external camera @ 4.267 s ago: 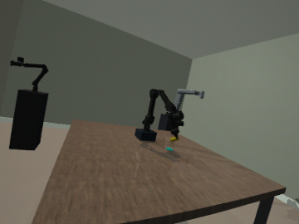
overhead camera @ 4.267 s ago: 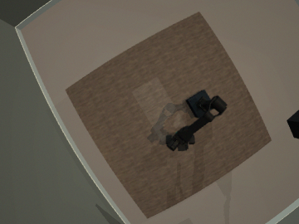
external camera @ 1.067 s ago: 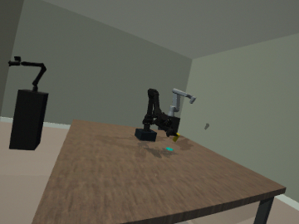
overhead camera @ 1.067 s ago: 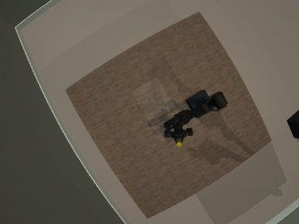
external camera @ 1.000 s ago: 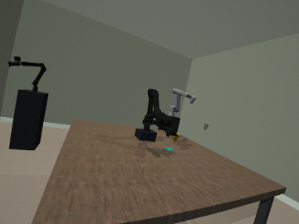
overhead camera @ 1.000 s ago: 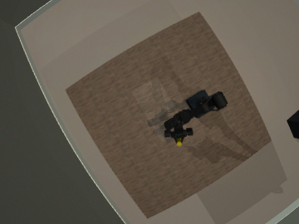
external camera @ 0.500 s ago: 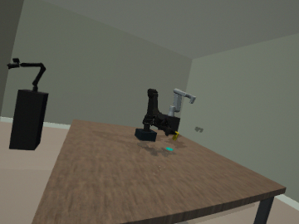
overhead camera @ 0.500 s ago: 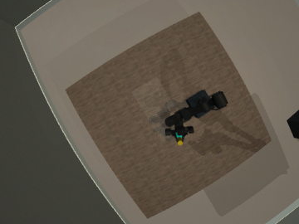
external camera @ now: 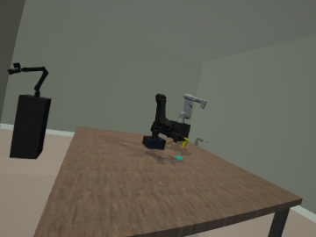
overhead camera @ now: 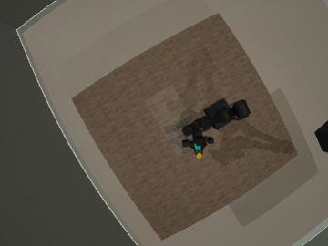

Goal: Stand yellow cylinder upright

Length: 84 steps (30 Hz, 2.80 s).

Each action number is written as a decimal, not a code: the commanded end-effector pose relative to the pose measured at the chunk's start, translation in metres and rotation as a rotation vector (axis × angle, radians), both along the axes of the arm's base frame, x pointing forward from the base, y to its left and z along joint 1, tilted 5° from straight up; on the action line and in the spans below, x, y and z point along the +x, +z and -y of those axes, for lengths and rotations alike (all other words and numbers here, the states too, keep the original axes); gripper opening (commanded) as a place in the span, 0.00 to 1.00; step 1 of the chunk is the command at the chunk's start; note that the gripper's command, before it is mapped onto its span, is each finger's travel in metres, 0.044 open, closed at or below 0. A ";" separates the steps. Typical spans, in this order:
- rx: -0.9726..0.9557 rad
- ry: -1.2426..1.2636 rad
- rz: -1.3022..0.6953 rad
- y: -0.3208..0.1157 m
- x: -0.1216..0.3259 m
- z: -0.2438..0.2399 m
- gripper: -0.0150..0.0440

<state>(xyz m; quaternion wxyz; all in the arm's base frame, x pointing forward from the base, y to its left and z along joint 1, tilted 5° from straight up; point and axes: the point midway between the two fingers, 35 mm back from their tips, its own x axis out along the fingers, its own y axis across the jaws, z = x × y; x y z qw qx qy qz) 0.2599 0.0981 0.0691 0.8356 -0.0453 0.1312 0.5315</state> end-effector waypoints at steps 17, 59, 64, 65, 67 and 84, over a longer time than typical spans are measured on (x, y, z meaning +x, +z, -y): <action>0.070 0.029 0.099 0.008 -0.020 0.005 0.43; 0.069 0.029 0.098 -0.040 -0.015 0.010 0.43; 0.069 0.029 0.097 -0.050 -0.016 0.010 0.43; 0.069 0.029 0.097 -0.052 -0.017 0.010 0.43; 0.069 0.029 0.097 -0.056 -0.017 0.011 0.43; 0.070 0.028 0.096 -0.083 -0.025 0.011 0.43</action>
